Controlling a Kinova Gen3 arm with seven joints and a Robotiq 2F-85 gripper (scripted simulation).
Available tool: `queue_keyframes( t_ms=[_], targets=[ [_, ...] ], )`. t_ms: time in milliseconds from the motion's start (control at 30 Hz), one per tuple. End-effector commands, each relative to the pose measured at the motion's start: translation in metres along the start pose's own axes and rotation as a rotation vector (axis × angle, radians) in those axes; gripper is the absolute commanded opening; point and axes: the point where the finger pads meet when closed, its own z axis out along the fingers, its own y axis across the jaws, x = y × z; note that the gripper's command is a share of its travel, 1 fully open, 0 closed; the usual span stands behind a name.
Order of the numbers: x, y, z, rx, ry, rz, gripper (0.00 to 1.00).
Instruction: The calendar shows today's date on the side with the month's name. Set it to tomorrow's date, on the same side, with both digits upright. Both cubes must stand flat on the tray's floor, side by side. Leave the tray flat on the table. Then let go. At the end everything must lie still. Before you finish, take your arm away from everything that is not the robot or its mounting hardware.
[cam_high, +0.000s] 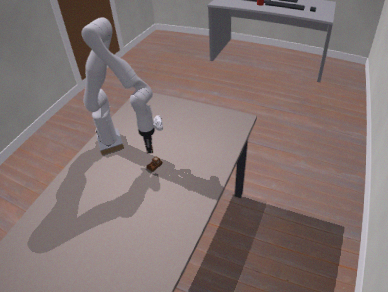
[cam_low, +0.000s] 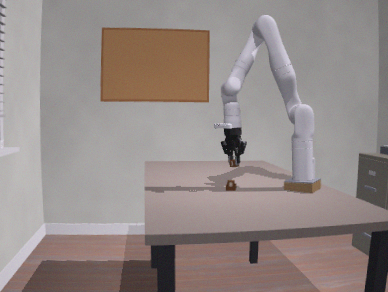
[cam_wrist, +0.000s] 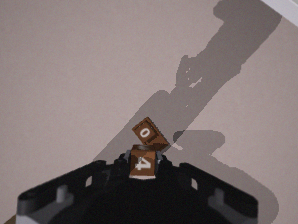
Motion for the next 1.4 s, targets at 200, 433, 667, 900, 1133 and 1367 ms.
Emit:
queue_keyframes(
  t_ms=[200, 433, 667, 900, 1133, 1367],
  targets=[
    [0.006, -0.010, 0.004, 0.009, -0.015, 0.203, 0.26],
    [0.012, -0.018, 0.007, 0.012, -0.030, 0.486, 0.26],
    [0.016, -0.023, 0.008, 0.009, -0.038, 0.698, 0.26],
    [0.025, -0.030, 0.010, 0.001, -0.042, 0.999, 0.26],
    [0.033, -0.036, 0.010, -0.007, -0.038, 1.251, 0.26],
    [0.041, -0.041, 0.010, -0.014, -0.026, 1.490, 0.26]
  ],
)
